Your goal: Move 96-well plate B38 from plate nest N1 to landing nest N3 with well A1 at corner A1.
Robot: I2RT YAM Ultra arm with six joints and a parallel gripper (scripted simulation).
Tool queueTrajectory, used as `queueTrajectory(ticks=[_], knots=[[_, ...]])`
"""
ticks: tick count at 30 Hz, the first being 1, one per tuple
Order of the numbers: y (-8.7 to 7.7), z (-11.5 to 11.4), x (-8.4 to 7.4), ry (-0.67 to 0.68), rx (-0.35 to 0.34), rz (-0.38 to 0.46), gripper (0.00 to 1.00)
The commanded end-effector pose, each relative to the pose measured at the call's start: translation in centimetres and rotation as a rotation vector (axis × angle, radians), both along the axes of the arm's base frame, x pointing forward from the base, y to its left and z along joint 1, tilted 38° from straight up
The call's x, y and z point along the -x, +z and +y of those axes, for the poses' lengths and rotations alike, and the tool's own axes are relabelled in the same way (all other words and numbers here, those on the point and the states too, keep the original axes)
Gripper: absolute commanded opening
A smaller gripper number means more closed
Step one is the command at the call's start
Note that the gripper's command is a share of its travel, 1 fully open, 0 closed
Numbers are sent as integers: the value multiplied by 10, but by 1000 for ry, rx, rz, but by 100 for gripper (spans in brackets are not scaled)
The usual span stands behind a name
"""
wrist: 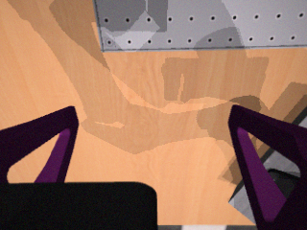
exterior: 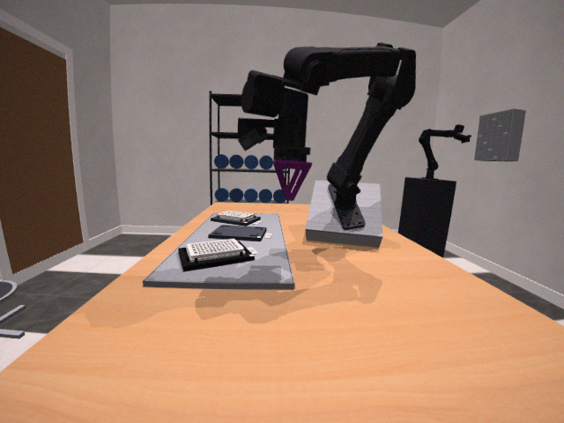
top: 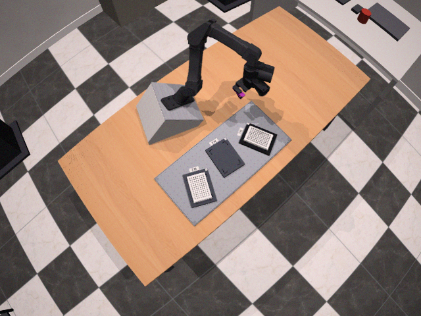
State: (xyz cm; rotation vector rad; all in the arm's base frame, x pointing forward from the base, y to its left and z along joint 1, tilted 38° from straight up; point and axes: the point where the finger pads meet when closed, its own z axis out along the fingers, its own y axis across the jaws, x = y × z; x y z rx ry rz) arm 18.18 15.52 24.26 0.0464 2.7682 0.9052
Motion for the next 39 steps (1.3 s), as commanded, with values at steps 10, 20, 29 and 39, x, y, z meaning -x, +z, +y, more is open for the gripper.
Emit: queueTrajectory(ticks=[10, 20, 29, 39], knots=[[2, 0, 0, -1, -3, -8, 100], [3, 1, -15, 38, 10, -42, 100], [-3, 0, -60, 119, 39, -93, 100], [-13, -4, -98, 200, 64, -144, 100]])
